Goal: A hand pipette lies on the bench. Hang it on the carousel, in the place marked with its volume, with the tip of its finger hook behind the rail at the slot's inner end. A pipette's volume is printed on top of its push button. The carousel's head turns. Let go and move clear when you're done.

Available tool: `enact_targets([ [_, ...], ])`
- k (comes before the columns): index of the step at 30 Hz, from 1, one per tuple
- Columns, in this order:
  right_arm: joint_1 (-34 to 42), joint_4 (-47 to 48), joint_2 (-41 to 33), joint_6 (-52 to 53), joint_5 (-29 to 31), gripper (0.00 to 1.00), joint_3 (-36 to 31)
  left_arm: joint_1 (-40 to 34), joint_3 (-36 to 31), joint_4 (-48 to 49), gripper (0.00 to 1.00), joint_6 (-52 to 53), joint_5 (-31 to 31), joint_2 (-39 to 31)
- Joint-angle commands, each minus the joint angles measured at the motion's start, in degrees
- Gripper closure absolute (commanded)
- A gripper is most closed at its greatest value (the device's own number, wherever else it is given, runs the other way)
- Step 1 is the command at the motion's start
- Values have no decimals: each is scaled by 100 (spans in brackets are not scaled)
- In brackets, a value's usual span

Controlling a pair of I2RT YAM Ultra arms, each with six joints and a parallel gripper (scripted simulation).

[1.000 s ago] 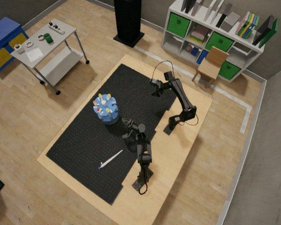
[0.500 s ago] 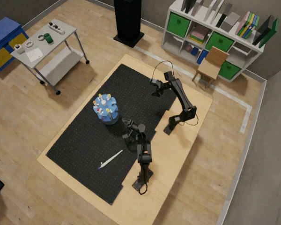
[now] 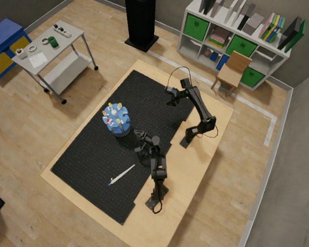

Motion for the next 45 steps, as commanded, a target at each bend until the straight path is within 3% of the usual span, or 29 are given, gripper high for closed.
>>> enact_targets([
  [1, -52, 73, -24, -31, -115, 0, 85, -82, 15, -121, 51, 92, -17, -47],
  [25, -52, 73, -24, -31, -115, 0, 85, -82, 15, -121, 51, 92, -17, -47],
  [45, -52, 73, -24, -31, -115, 0, 85, 371, 552, -308, 51, 88, 385, 287],
])
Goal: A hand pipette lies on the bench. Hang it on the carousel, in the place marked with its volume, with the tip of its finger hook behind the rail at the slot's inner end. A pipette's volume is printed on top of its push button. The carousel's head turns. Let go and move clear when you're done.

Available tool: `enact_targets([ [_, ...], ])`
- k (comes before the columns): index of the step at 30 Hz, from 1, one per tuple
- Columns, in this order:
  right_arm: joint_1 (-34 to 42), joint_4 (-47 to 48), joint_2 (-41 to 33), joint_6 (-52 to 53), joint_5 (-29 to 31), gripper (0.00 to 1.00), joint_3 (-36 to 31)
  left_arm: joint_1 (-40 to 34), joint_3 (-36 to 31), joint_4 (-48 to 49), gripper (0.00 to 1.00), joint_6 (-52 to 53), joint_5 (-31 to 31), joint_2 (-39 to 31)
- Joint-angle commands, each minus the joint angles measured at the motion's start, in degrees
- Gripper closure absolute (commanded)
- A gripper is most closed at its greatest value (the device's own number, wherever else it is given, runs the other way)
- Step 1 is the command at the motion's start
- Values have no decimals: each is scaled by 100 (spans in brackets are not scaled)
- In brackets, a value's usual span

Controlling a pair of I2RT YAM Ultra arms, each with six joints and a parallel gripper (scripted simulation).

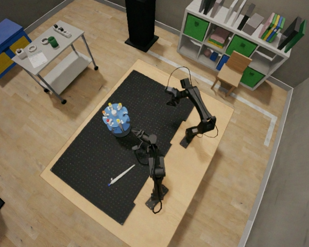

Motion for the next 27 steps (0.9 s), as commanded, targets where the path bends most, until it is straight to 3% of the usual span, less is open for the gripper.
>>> enact_targets([
  [1, -52, 73, -24, -31, -115, 0, 85, 76, 141, -229, 51, 88, 108, 55],
  [27, -52, 73, -24, -31, -115, 0, 85, 512, 842, -558, 51, 87, 545, 423],
])
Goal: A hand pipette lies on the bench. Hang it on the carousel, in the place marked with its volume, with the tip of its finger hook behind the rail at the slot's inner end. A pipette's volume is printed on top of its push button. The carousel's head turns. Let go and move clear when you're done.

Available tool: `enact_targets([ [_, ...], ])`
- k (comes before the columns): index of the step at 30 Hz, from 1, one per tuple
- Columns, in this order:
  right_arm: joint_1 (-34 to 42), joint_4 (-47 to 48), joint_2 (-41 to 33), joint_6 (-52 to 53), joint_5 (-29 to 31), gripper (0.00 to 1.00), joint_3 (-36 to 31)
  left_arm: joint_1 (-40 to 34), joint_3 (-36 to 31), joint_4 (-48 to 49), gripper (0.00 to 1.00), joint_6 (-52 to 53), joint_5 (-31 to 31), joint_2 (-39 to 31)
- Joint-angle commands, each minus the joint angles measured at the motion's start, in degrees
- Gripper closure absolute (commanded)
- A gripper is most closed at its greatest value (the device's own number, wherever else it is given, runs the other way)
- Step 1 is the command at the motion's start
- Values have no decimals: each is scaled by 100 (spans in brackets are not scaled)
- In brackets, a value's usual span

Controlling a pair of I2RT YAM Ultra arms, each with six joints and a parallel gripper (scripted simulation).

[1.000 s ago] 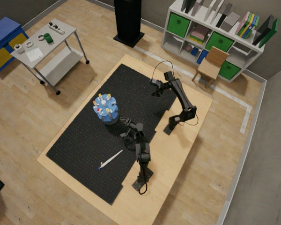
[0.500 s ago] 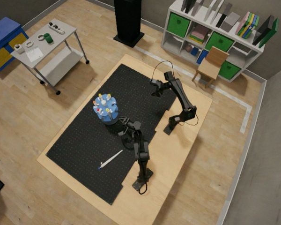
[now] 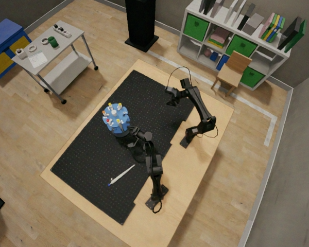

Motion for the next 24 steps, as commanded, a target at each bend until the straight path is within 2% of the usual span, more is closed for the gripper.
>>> enact_targets([
  [1, -52, 73, -24, -31, -115, 0, 85, 118, 205, -266, 51, 87, 131, 83],
  [24, -52, 73, -24, -31, -115, 0, 85, 58, 168, -280, 51, 90, 105, 16],
])
